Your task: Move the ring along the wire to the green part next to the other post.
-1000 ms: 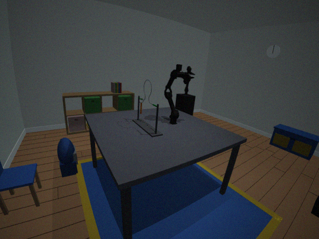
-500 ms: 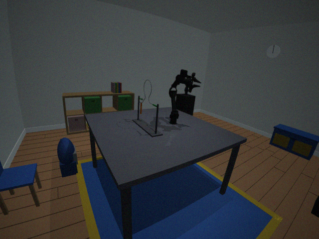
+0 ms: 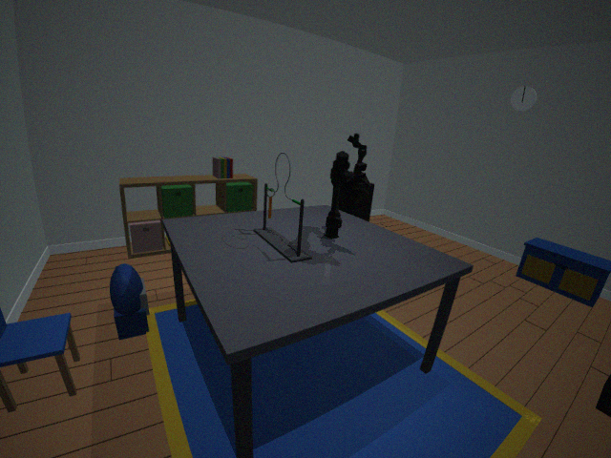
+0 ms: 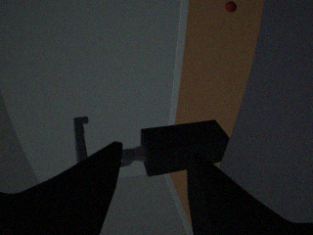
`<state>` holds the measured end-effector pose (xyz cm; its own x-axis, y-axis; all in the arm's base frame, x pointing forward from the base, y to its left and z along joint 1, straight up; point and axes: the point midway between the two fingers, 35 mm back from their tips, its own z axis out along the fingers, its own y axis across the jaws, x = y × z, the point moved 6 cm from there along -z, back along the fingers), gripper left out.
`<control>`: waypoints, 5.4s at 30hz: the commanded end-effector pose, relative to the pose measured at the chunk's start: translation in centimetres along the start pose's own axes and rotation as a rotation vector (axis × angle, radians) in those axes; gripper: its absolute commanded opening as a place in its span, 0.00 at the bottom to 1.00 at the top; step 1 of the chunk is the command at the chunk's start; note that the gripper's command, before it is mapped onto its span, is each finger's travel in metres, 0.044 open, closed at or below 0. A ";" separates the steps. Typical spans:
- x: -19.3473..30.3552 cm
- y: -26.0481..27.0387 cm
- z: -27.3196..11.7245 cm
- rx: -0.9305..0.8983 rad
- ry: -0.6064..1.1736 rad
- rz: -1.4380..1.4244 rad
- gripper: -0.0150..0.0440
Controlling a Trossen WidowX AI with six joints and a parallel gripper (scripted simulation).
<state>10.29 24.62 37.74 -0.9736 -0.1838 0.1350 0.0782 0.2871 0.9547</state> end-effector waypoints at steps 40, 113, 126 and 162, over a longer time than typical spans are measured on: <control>-18.5 -28.1 -17.6 0.300 -0.903 -0.313 0.53; -7.1 -33.6 -32.6 1.138 -1.508 -0.907 0.53; -9.0 -33.6 -33.2 1.138 -1.509 -0.908 0.53; -13.6 -33.6 -33.9 1.135 -1.514 -0.911 0.53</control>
<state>27.96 -14.32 12.83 -0.0712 -0.0137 -0.9974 0.0237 0.9996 -0.0155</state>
